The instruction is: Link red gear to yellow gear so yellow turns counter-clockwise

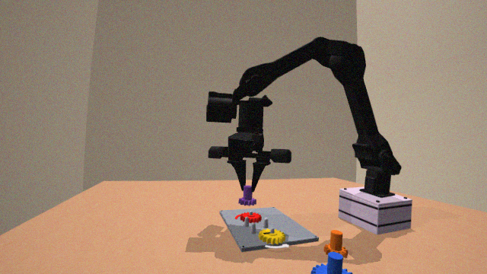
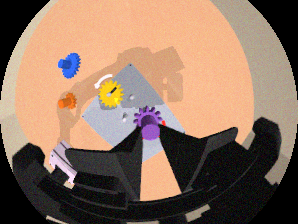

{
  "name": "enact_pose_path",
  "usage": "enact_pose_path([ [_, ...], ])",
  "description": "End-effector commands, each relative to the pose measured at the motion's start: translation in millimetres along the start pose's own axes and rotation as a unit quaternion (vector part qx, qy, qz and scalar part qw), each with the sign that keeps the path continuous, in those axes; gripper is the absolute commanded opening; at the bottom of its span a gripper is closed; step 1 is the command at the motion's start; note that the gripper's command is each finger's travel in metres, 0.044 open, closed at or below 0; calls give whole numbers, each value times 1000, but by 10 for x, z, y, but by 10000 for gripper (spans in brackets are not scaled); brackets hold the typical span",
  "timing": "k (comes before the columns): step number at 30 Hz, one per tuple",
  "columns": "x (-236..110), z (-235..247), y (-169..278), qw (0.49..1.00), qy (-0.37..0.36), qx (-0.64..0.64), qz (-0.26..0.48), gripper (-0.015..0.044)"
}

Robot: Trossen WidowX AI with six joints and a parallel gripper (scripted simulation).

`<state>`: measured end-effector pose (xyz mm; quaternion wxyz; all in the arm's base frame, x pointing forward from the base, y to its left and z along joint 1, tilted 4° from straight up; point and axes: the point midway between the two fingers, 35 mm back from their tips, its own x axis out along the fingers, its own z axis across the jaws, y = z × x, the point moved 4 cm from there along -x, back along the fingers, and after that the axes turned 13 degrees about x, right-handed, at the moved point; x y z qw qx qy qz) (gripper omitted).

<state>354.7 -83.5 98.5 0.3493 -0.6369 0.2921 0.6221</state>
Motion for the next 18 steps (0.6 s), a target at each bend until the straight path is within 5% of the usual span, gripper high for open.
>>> enact_pose_path([
  [1,-9,0,0,1000,0,-2,-1,0],
  [18,136,1,0,995,0,-104,-1,0],
])
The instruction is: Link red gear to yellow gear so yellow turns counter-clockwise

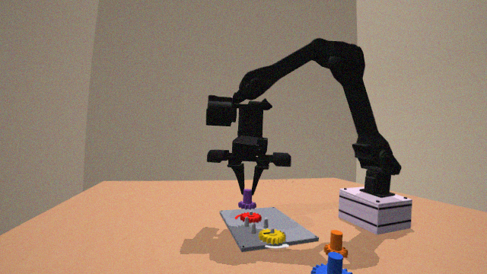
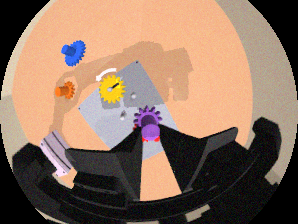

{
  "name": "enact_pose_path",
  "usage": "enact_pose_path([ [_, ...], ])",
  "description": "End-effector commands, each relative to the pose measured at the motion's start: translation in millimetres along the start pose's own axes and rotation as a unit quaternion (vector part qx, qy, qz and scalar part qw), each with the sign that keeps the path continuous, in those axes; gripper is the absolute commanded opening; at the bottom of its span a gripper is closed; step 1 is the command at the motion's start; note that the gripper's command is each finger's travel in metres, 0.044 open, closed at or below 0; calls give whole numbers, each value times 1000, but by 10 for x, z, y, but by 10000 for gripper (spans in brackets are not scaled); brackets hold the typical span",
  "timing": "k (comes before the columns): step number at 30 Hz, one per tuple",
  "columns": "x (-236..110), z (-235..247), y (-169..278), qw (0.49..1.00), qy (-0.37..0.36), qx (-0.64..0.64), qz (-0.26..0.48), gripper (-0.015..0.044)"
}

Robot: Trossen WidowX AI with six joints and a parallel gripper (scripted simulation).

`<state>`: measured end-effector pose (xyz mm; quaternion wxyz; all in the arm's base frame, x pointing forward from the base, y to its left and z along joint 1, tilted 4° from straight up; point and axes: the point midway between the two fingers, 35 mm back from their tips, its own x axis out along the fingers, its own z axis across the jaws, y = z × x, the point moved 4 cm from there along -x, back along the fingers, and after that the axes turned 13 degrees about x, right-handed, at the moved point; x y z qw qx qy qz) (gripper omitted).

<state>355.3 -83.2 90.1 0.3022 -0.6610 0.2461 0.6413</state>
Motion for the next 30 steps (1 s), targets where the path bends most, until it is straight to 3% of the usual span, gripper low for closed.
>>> enact_pose_path([
  [1,67,4,1,999,-1,-36,-1,0],
  [10,183,-2,0,1000,-1,-15,-1,0],
  [30,362,3,3,983,-1,183,-1,0],
])
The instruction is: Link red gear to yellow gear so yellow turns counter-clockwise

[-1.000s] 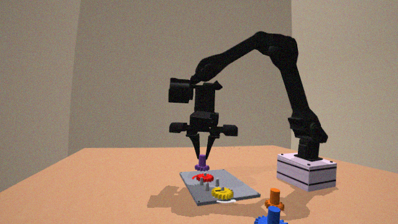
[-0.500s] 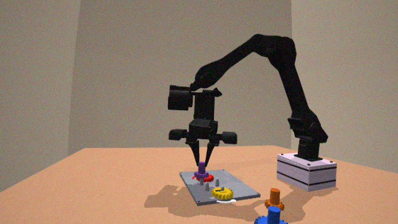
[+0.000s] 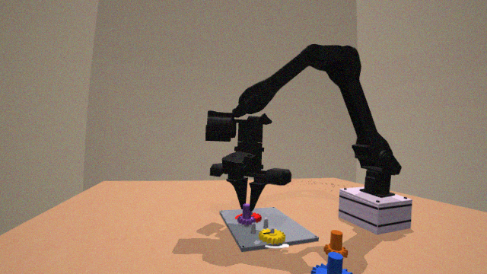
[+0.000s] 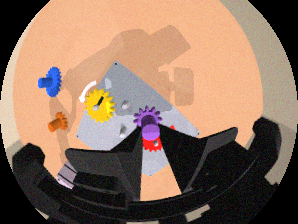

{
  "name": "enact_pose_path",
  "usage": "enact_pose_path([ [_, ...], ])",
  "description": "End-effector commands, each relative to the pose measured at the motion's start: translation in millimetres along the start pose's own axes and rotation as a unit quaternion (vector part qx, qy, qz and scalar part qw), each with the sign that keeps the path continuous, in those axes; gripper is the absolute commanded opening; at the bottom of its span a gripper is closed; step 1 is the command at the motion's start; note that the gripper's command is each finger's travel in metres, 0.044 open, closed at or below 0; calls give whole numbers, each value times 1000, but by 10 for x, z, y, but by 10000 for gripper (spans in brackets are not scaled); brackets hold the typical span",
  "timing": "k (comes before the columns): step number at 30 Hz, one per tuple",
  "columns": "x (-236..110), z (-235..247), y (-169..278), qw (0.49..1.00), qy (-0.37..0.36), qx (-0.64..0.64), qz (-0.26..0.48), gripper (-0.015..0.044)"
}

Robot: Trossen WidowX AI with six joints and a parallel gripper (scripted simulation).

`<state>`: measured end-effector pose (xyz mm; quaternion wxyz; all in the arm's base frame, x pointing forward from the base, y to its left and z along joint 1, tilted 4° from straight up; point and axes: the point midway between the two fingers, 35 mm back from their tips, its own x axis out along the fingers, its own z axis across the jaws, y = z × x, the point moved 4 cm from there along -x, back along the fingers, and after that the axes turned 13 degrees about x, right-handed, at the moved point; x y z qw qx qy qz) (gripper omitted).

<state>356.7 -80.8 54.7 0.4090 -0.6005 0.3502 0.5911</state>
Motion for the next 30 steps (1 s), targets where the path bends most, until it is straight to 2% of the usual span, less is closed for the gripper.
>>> enact_pose_path([
  [1,8,-3,-2,1000,-1,10,-1,0],
  [20,33,-5,-1,976,0,-219,-1,0],
  [30,56,-1,-10,986,-1,-165,-1,0],
])
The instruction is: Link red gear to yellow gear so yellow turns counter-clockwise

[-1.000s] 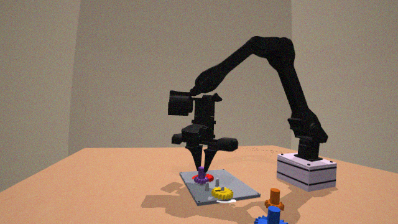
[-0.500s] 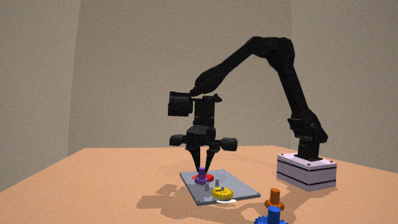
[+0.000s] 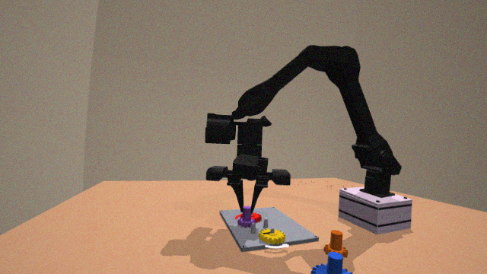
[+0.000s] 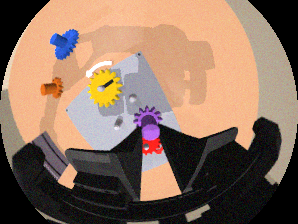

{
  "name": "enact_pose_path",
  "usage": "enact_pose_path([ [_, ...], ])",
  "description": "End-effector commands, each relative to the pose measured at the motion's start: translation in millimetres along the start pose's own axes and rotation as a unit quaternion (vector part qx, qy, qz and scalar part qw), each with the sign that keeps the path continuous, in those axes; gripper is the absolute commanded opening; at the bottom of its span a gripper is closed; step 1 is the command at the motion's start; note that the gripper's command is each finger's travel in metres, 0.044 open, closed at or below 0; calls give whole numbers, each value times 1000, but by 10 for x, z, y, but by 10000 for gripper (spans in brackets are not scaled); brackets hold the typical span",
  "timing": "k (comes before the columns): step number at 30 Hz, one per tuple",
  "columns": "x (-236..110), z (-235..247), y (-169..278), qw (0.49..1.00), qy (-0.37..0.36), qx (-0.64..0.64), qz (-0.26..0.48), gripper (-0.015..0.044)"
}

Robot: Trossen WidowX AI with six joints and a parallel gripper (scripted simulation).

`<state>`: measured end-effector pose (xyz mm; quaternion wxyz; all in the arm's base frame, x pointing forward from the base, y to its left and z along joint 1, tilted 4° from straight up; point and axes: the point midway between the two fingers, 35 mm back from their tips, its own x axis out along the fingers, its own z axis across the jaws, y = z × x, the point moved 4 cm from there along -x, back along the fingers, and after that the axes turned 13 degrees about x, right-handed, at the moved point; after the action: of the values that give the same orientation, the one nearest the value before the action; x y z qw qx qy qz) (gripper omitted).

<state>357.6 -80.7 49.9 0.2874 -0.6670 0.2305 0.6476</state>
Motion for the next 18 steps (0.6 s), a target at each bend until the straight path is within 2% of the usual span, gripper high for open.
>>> enact_pose_path([
  [1,10,3,-6,999,1,41,-1,0],
  [10,27,11,2,987,0,161,-1,0],
  [15,9,9,-4,991,0,135,-1,131],
  [18,-10,8,-10,994,1,109,-1,140],
])
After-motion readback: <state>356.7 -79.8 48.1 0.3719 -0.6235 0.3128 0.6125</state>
